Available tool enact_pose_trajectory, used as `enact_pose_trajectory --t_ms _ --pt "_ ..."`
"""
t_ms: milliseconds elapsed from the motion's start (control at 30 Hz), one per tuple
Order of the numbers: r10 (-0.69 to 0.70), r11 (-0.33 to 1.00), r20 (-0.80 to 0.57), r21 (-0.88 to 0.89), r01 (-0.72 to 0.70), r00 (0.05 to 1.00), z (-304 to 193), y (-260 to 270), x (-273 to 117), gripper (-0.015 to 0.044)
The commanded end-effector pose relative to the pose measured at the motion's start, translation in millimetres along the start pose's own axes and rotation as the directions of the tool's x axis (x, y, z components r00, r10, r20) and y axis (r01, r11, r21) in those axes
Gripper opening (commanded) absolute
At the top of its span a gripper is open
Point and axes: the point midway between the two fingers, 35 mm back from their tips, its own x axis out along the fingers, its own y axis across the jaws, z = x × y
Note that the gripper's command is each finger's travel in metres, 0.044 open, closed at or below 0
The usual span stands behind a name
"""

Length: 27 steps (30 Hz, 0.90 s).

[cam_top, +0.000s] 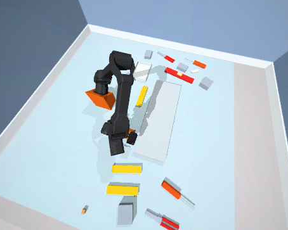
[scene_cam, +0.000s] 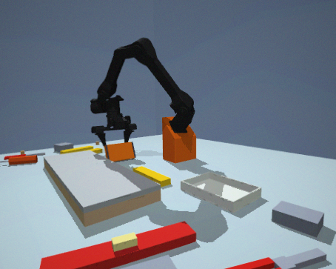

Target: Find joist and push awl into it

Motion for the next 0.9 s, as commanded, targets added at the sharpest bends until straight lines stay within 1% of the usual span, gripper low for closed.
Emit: enact_pose_trajectory --t_ms 0,333,833,867 --pt "-0.001 1.000 0.009 0.009 0.001 1.000 2 2 10 0.0440" --pt "-0.001 1.000 0.010 0.009 0.001 1.000 1 3 23 0.0440" --pt "-0.001 1.000 0.010 0.009 0.001 1.000 1 3 23 0.0340" --pt "-0.001 1.000 0.010 0.009 0.001 1.000 1 3 23 0.0314"
